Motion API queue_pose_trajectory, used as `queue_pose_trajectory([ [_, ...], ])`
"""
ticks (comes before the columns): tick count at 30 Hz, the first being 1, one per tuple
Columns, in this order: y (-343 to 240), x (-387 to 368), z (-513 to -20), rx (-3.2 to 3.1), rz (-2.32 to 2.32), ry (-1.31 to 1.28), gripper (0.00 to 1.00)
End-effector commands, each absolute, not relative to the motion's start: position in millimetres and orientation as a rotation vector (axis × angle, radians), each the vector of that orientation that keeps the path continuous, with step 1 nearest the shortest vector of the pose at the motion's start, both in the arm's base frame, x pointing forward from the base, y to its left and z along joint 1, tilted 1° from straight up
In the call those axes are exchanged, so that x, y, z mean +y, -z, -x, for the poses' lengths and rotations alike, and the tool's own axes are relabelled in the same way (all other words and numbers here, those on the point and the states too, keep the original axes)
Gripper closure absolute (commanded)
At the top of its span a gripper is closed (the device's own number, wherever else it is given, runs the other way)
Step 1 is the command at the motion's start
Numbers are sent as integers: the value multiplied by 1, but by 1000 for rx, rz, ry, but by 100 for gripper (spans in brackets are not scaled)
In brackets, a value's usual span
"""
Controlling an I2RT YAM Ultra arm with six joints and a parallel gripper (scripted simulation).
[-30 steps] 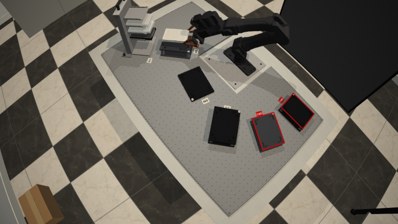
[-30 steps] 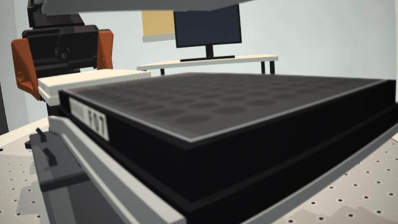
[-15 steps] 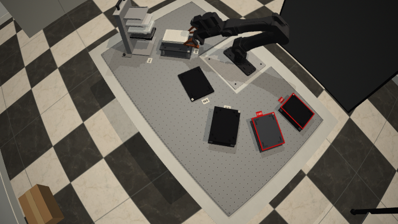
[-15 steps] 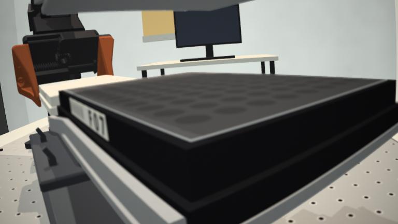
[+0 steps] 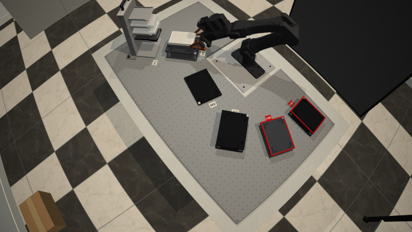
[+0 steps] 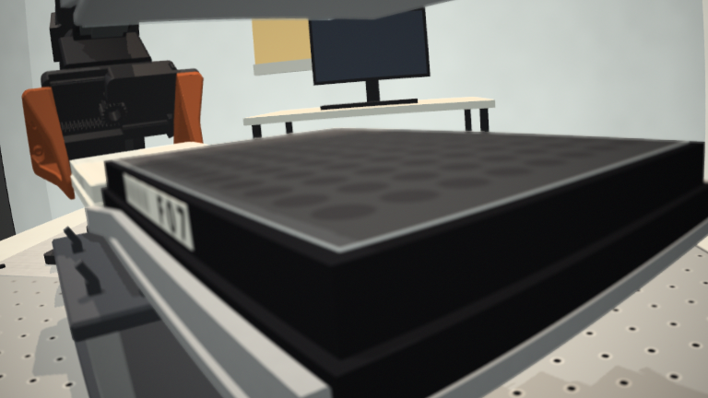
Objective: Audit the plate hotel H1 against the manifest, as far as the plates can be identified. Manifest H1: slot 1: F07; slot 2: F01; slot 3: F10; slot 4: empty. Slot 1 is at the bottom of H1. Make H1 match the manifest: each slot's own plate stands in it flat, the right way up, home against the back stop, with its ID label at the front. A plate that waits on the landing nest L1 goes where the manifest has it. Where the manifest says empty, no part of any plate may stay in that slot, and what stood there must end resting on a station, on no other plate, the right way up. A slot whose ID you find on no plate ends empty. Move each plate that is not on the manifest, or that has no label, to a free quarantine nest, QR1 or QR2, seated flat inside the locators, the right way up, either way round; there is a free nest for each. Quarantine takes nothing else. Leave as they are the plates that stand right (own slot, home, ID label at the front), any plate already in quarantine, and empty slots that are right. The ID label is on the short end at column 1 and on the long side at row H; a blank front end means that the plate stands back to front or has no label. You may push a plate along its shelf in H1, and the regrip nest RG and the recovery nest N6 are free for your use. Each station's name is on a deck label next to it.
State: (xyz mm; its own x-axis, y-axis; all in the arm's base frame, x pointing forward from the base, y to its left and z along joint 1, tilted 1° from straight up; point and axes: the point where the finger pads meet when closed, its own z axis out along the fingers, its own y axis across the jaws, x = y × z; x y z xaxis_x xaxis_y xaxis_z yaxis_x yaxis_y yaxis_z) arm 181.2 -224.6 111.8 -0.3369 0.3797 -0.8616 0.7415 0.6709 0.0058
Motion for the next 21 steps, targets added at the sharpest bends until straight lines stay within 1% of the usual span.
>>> queue_pose_trajectory([
  [1, -114, -228, -185, 1938, -856, 503, 14],
  [6, -119, -229, -186, 1922, -847, 512, 14],
  [10, -112, -228, -185, 1937, -855, 503, 14],
  [11, -129, -231, -187, 1892, -830, 528, 14],
  [14, -110, -227, -184, 1930, -851, 507, 14],
  [21, -110, -229, -186, 1931, -851, 507, 14],
])
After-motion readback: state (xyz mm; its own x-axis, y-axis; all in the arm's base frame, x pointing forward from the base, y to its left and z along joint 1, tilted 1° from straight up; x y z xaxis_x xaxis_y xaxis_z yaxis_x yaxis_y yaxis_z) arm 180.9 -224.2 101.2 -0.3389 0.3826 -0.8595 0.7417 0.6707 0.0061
